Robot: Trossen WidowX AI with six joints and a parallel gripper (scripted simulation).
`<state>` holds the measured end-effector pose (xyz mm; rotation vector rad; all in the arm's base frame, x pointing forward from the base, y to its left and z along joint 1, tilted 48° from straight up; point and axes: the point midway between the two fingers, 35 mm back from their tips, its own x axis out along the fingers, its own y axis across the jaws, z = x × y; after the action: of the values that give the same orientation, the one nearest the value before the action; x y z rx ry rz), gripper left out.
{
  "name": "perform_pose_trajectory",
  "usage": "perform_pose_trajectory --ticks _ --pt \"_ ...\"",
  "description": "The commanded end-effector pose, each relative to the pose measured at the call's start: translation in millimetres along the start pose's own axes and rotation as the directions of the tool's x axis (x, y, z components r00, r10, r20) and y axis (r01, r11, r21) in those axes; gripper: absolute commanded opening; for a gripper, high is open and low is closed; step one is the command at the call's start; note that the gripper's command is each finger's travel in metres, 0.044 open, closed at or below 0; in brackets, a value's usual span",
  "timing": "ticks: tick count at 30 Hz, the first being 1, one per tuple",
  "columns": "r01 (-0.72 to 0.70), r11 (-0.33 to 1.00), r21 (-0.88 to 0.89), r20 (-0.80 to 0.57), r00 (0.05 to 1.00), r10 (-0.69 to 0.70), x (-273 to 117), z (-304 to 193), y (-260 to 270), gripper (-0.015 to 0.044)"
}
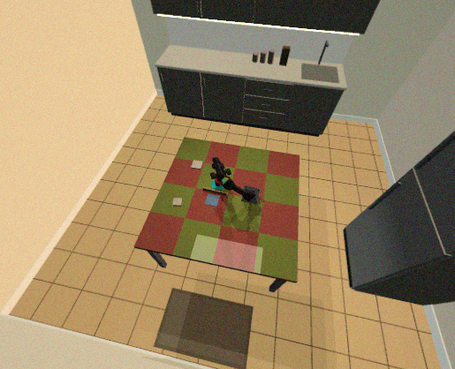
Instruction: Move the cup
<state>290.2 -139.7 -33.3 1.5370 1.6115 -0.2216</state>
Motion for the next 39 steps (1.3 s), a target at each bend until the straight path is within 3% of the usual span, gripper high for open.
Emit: perform_pose_trajectory --ticks 1,14,26,39 --pt "0.003 1.0 -0.005 0.0 1.0 -0.003 -5 0 0 0.0128" --pt "0.003 1.0 -0.003 -0.001 1.0 -0.003 -20 1 0 0.0128" --pt "0.0 1.0 0.001 0.0 1.0 0.0 -22 1 1 0.044" --pt "0.003 1.0 -0.001 0.001 1.0 -0.003 -62 4 2 0.044"
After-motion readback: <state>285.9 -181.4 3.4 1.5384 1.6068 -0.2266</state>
